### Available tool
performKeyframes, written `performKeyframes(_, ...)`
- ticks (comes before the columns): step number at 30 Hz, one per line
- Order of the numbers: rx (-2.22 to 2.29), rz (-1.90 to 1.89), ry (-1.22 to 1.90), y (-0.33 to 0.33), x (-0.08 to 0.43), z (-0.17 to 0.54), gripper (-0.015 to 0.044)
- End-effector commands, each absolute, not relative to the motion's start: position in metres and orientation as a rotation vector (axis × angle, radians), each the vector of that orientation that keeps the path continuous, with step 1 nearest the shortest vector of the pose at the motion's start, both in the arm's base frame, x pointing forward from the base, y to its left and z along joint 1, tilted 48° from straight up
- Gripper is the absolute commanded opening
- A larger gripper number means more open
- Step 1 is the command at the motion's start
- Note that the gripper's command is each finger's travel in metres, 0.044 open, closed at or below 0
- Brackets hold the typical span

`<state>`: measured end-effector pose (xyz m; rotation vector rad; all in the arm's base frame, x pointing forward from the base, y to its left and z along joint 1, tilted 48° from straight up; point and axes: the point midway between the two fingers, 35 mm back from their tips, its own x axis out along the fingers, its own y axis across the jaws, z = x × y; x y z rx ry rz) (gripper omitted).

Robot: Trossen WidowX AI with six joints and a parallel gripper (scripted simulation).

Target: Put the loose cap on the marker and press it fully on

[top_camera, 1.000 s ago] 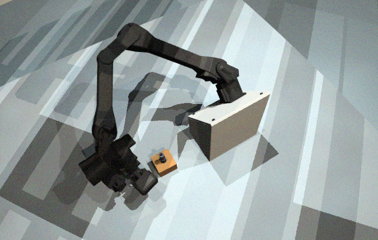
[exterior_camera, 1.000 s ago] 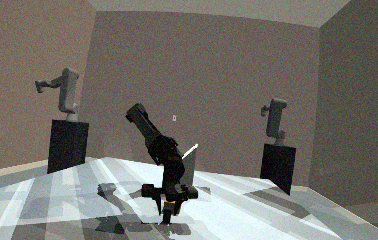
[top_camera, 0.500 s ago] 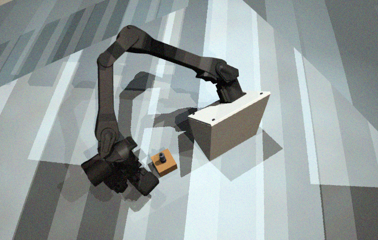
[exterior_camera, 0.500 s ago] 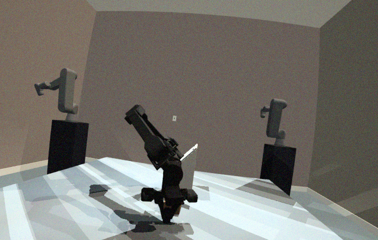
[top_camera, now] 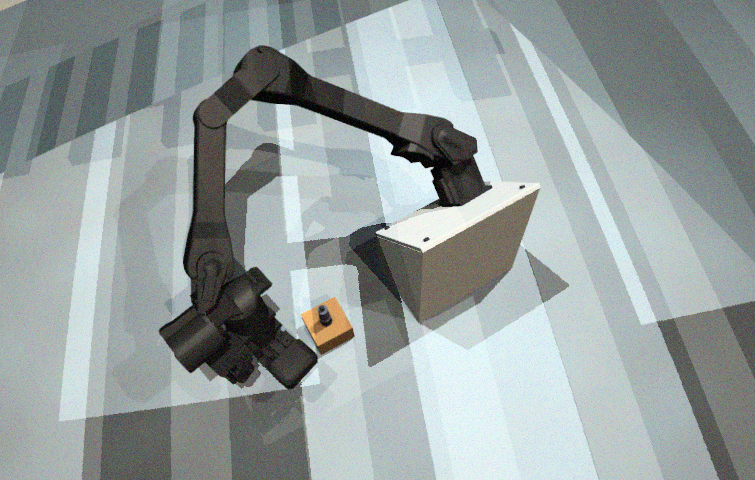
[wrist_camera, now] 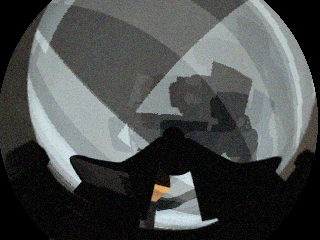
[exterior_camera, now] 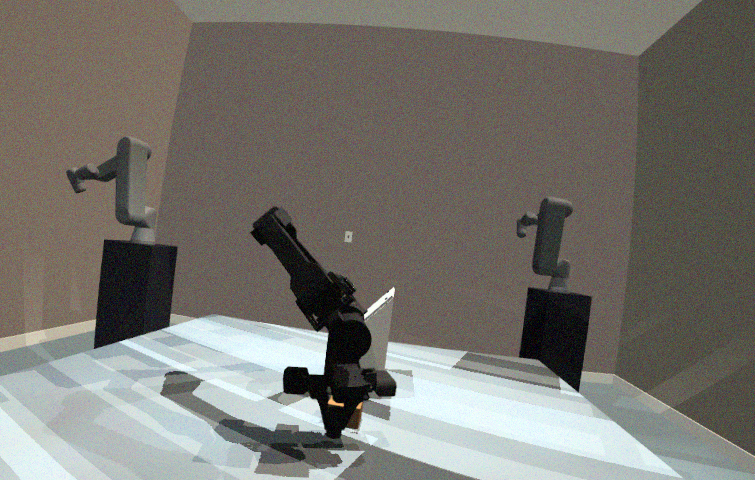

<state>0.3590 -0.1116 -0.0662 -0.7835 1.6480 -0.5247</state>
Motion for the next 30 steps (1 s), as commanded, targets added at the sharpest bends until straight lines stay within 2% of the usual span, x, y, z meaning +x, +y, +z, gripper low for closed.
performKeyframes(1,-0.779,-0.523,1.636,-0.101,0.363,-0.057,0.0000)
performKeyframes(14,-0.778,-0.523,1.636,-0.077,0.363,-0.035,0.0000)
performKeyframes(30,-0.774,-0.514,1.638,-0.041,0.317,-0.020,0.0000)
